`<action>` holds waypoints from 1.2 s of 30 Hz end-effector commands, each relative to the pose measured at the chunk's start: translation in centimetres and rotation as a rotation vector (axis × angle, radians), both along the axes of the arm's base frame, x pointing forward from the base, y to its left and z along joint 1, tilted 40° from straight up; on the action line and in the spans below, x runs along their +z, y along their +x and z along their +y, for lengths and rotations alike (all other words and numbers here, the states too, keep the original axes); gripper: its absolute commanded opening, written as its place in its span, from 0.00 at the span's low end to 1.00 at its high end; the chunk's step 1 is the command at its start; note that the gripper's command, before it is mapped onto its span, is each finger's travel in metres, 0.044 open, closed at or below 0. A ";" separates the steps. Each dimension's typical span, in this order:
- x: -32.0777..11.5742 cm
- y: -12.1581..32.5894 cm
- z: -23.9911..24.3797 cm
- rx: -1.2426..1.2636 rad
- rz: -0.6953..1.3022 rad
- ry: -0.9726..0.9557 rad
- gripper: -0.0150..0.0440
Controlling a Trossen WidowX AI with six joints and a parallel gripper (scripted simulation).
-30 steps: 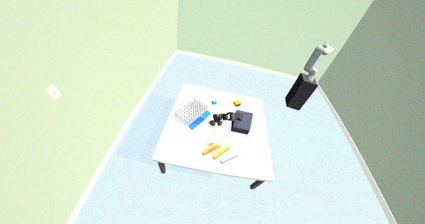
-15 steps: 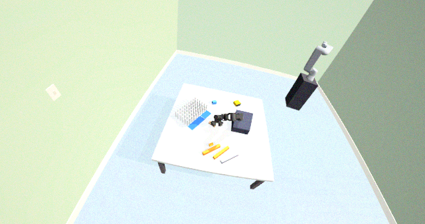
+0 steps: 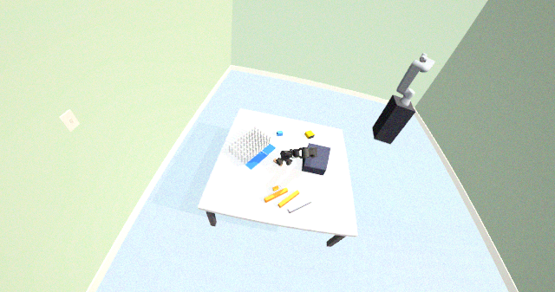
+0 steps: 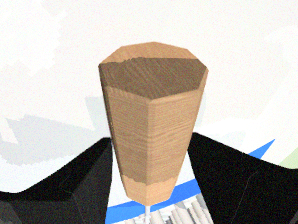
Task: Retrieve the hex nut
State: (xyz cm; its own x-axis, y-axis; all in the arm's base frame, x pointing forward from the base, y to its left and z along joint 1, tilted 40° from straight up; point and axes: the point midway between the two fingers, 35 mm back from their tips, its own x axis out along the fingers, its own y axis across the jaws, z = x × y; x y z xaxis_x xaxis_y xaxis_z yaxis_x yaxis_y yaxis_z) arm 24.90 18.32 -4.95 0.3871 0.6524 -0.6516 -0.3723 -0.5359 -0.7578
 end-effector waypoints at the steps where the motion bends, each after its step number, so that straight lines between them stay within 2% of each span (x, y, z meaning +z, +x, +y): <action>1: 0.1 -0.4 0.0 -0.005 0.001 -0.001 0.25; 36: 1.0 -0.8 -0.3 -0.004 0.000 -0.001 0.25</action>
